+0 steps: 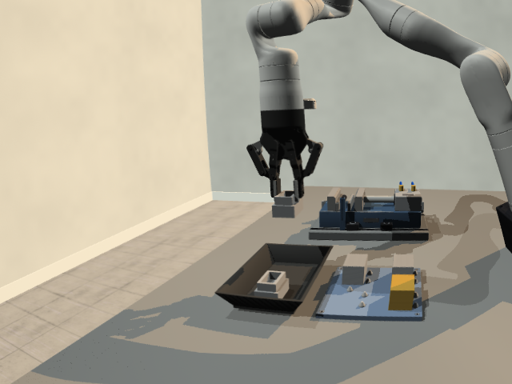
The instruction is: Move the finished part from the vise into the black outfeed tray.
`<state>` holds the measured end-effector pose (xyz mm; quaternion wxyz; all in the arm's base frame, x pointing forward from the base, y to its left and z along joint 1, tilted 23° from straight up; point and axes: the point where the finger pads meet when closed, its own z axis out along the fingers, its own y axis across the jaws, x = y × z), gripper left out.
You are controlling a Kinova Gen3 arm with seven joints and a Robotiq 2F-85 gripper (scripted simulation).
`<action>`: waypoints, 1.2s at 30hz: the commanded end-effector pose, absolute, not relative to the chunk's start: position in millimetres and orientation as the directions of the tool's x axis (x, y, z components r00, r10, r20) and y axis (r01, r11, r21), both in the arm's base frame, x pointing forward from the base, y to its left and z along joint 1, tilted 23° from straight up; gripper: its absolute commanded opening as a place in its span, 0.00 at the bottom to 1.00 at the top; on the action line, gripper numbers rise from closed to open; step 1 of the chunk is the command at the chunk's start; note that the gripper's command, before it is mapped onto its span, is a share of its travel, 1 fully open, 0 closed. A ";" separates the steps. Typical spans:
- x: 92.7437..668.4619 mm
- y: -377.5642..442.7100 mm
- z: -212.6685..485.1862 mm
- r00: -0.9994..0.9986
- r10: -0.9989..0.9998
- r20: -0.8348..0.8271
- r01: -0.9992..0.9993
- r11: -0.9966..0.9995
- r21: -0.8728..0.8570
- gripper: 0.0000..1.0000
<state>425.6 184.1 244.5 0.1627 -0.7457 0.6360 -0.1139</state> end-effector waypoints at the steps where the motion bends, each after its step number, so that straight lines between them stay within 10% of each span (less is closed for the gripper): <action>1: 425.6 184.3 245.1 0.165 -0.986 -0.037 -0.911 -0.138 -0.389 0.00; 36: 432.2 186.1 229.3 0.166 -0.986 -0.037 -0.911 -0.138 -0.389 0.00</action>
